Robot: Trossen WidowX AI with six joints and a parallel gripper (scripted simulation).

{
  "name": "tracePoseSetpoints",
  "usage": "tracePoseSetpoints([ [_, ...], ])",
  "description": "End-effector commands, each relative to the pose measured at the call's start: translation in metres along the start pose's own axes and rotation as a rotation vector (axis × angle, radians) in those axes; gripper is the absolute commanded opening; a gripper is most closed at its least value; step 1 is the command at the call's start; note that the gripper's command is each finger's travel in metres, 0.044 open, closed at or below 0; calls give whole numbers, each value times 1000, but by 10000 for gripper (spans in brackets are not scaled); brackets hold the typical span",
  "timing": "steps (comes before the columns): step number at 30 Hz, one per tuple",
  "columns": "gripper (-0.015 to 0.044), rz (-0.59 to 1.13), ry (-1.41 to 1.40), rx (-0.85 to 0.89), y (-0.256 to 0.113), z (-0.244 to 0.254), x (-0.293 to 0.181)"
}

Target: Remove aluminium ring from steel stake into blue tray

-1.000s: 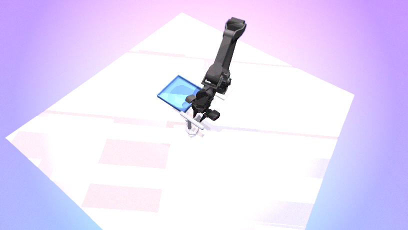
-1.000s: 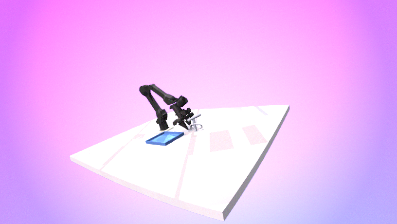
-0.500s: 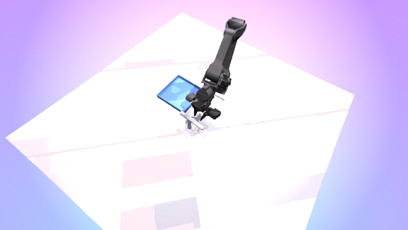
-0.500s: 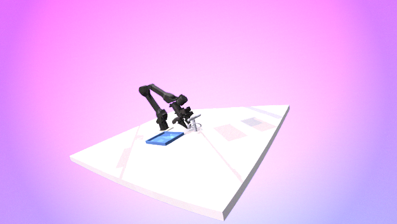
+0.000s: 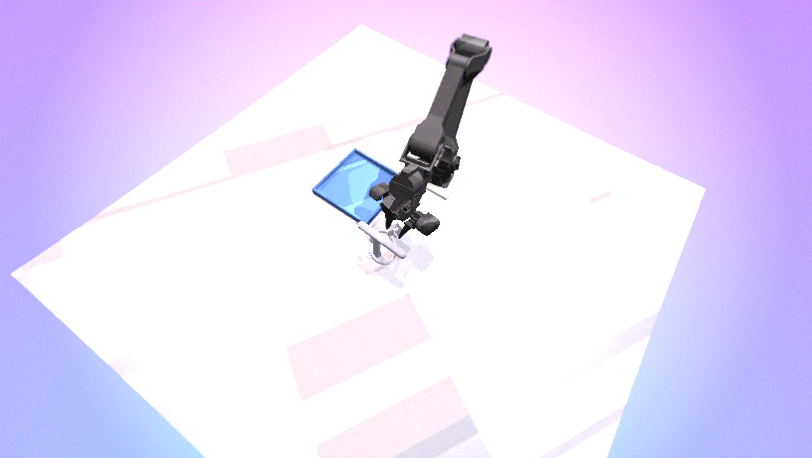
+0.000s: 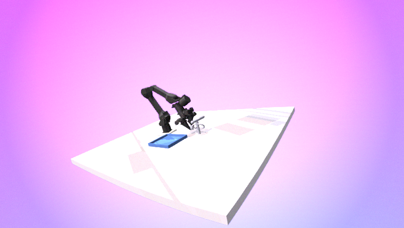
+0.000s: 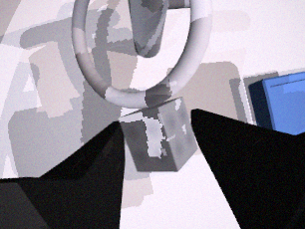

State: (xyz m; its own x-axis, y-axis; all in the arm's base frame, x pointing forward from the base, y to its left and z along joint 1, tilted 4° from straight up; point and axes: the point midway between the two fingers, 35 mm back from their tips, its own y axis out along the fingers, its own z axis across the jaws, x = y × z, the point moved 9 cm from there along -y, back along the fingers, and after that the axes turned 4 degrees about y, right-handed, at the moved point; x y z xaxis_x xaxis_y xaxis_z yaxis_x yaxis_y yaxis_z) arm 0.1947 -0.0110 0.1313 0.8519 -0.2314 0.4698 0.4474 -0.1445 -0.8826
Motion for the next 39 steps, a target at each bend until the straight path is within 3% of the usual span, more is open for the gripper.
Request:
tracePoseSetpoints([
  [1, 0, 20, 0, 10, -2, -2, 9],
  [27, 0, 272, 47, 117, -11, -36, 50],
  [39, 0, 282, 72, 179, -16, -52, 55],
])
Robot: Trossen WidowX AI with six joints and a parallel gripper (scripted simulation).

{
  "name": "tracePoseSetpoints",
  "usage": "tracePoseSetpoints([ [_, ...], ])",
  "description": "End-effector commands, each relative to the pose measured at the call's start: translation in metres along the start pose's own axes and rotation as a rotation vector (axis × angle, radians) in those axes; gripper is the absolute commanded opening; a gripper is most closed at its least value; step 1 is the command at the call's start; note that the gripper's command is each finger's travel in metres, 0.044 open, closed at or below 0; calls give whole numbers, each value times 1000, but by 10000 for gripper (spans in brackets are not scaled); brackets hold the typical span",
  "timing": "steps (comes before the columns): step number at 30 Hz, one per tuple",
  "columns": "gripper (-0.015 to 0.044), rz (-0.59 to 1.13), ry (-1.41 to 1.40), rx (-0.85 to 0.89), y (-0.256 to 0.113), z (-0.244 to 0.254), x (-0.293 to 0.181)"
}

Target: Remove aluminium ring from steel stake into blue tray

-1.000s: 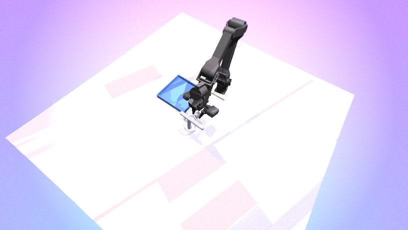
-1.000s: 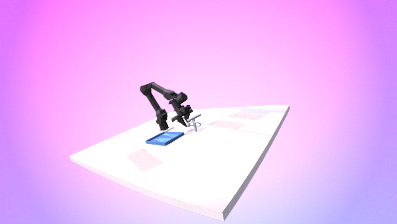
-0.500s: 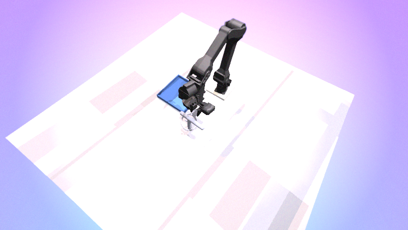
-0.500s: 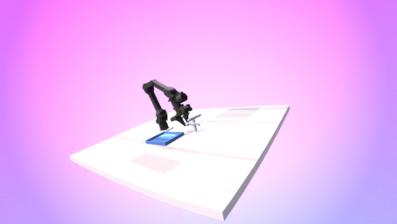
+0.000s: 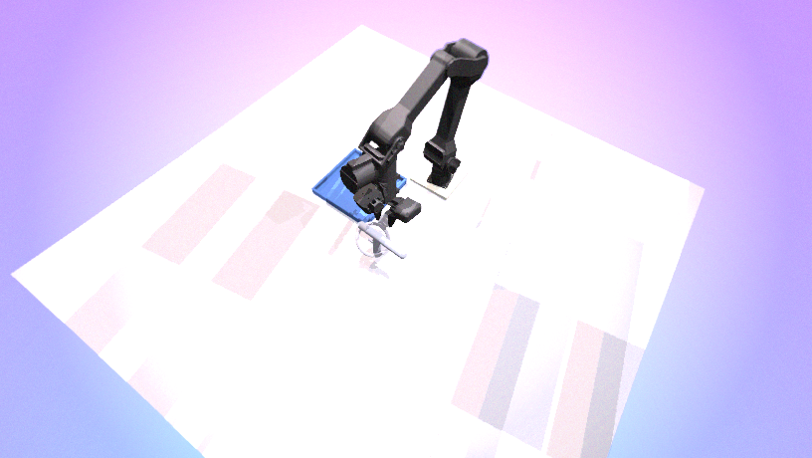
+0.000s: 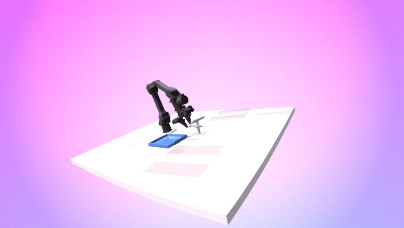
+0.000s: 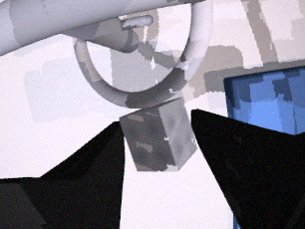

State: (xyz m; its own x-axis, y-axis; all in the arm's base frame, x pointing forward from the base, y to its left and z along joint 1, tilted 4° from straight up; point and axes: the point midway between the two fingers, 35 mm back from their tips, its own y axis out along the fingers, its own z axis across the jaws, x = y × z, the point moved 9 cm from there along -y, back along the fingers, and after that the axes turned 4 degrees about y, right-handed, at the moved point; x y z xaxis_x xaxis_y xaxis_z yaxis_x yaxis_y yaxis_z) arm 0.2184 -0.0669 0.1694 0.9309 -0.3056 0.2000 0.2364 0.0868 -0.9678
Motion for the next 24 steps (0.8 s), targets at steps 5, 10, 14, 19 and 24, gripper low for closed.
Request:
tracePoseSetpoints([
  [5, 0, 0, 4, 36, -5, -7, 4],
  [10, 0, 2, 9, 57, -8, -12, 5],
  [14, 0, -4, 17, 81, -10, -15, 5],
  [19, 0, -5, 21, 97, -12, -17, 5],
  [24, 0, -3, 26, 121, -14, -19, 5],
])
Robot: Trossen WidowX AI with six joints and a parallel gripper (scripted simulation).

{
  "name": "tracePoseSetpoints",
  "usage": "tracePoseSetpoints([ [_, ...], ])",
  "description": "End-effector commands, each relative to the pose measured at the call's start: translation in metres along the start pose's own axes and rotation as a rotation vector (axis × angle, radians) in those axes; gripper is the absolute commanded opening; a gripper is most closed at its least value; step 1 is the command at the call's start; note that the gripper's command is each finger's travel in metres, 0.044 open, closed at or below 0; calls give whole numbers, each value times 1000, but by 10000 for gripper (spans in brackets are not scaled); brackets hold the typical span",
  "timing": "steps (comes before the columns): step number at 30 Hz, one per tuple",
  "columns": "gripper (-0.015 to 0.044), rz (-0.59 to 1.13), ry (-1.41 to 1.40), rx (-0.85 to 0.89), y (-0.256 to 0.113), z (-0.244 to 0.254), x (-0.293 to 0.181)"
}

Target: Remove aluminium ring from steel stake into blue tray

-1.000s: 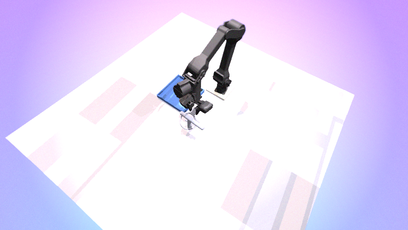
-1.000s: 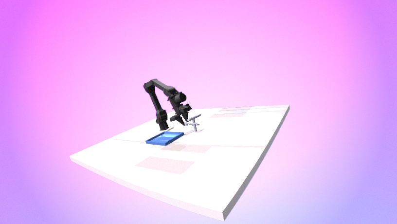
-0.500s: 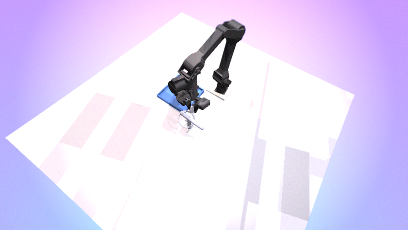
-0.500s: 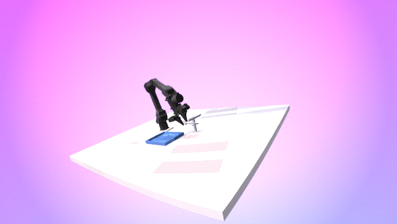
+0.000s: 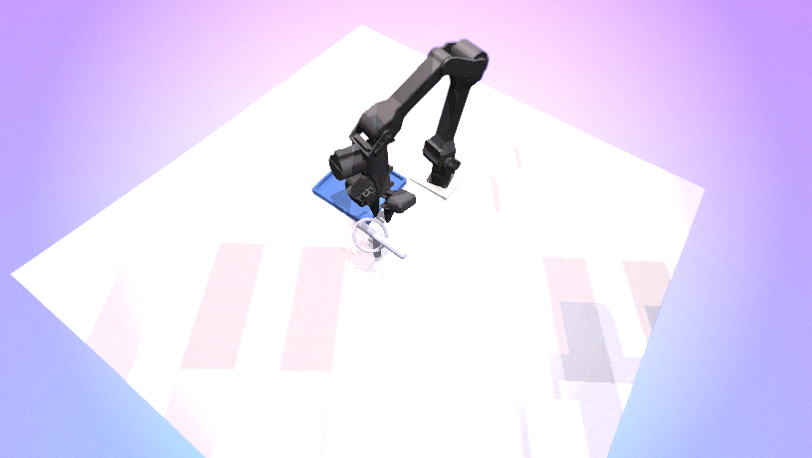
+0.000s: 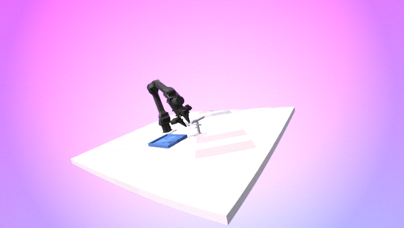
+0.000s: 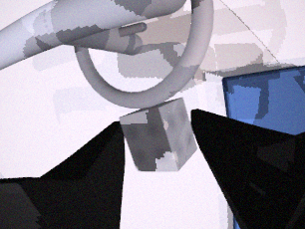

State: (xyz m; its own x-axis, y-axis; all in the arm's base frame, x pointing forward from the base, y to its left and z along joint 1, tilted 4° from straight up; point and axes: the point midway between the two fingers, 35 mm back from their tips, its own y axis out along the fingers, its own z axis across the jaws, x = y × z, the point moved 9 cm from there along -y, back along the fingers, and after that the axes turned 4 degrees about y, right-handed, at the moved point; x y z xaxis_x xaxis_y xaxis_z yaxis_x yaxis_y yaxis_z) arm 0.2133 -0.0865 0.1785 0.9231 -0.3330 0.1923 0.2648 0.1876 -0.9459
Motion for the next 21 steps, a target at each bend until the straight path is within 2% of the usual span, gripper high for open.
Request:
tracePoseSetpoints([
  [1, 0, -5, -3, 14, -2, 0, 2],
  [9, 0, 0, 8, 64, -7, -5, 4],
  [21, 0, -2, 3, 43, -14, -1, 5],
])
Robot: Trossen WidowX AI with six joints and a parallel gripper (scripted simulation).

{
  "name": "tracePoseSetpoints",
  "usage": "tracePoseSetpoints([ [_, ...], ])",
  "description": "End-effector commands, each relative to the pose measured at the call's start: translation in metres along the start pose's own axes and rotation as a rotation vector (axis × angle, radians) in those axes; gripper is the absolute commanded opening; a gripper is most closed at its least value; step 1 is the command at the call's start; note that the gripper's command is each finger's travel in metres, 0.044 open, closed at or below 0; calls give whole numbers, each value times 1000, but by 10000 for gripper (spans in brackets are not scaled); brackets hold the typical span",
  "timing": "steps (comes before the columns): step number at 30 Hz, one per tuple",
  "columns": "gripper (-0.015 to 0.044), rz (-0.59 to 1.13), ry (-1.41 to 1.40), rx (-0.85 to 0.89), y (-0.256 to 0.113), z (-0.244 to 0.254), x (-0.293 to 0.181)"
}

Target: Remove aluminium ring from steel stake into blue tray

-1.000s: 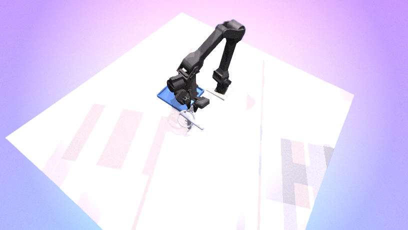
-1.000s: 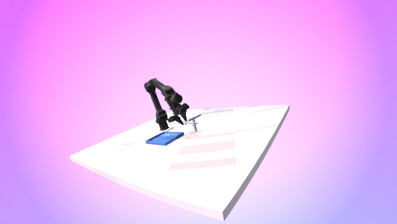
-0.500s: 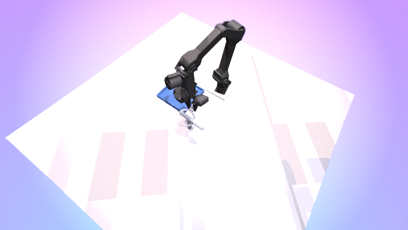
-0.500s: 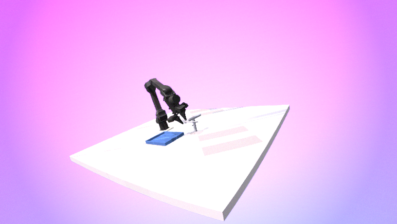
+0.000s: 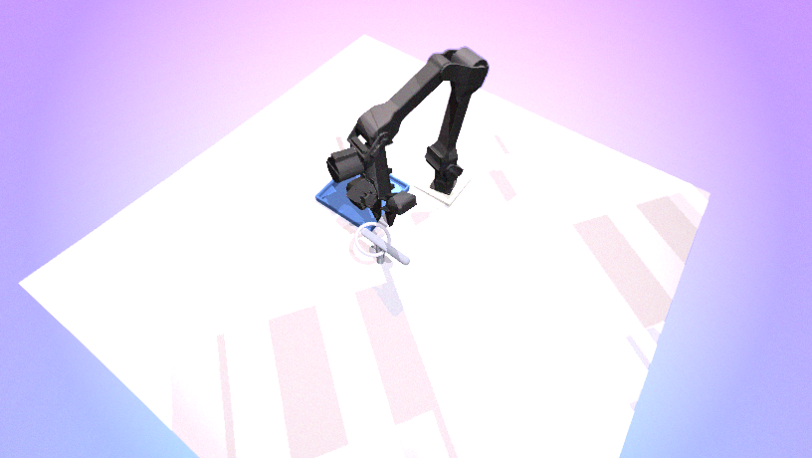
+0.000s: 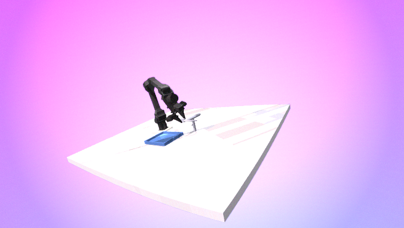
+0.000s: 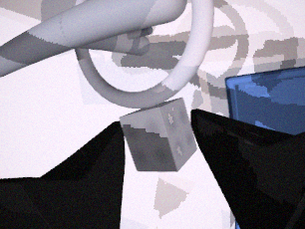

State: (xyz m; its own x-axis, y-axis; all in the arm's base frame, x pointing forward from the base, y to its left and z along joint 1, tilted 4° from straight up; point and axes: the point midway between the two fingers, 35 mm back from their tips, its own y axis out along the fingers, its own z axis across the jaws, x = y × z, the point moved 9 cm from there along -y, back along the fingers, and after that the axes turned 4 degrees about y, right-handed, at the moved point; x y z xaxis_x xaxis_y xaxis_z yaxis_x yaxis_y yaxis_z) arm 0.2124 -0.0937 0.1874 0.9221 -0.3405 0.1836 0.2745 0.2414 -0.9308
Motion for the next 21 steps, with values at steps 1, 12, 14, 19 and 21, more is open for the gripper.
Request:
tracePoseSetpoints([
  [1, 0, -9, -8, -20, -4, 6, 2],
  [12, 0, -9, -10, -27, -5, 7, 2],
  [14, 0, -10, -12, -36, -5, 10, 2],
  [19, 0, -12, -17, -59, -7, 16, 2],
  [21, 0, -12, -17, -59, -7, 16, 2],
])
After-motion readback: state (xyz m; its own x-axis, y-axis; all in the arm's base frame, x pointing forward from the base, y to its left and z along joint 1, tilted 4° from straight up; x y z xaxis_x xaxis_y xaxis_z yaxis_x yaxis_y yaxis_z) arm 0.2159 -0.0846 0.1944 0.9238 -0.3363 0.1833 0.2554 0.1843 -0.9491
